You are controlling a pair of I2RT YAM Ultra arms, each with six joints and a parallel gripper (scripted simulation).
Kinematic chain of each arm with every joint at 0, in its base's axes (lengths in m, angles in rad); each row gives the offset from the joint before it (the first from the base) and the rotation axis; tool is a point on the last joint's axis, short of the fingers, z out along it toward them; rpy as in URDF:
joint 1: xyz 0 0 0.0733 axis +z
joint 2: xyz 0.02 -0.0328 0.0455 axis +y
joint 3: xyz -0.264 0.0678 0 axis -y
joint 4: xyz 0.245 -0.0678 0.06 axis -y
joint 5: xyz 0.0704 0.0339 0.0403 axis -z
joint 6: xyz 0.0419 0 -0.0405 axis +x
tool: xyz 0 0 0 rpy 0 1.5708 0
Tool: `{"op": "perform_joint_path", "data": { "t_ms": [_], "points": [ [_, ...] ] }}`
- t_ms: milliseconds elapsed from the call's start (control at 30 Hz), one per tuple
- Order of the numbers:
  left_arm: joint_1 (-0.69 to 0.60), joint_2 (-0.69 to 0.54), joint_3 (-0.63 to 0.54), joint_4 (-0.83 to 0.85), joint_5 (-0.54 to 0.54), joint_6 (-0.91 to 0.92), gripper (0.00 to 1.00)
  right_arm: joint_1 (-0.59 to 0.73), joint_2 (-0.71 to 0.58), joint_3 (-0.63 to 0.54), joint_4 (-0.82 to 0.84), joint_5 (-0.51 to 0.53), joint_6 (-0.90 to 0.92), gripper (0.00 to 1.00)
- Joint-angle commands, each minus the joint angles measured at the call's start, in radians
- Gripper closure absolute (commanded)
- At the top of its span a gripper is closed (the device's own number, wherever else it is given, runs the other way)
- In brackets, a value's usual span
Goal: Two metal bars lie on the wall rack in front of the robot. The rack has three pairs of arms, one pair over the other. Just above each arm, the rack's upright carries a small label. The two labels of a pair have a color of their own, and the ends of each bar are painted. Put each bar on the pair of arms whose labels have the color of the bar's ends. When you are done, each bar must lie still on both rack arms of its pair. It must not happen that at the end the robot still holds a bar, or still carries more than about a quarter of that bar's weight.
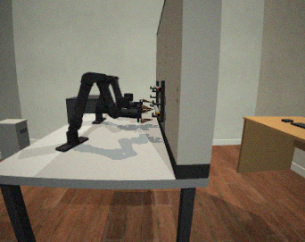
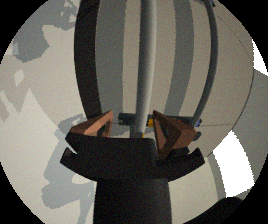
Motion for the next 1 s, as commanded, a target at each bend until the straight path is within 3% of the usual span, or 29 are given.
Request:
{"op": "perform_joint_path", "data": {
  "t_ms": [0, 967],
  "points": [
    [-0.014, -0.04, -0.026, 0.021, -0.01, 0.002, 0.31, 0.013, -0.041, -0.021, 0.038, 0.017, 0.001, 0.31],
    [-0.05, -0.126, -0.144, 0.053, -0.046, 0.002, 0.31, 0.067, -0.114, -0.13, 0.074, 0.071, 0.002, 0.31]
  ]
}}
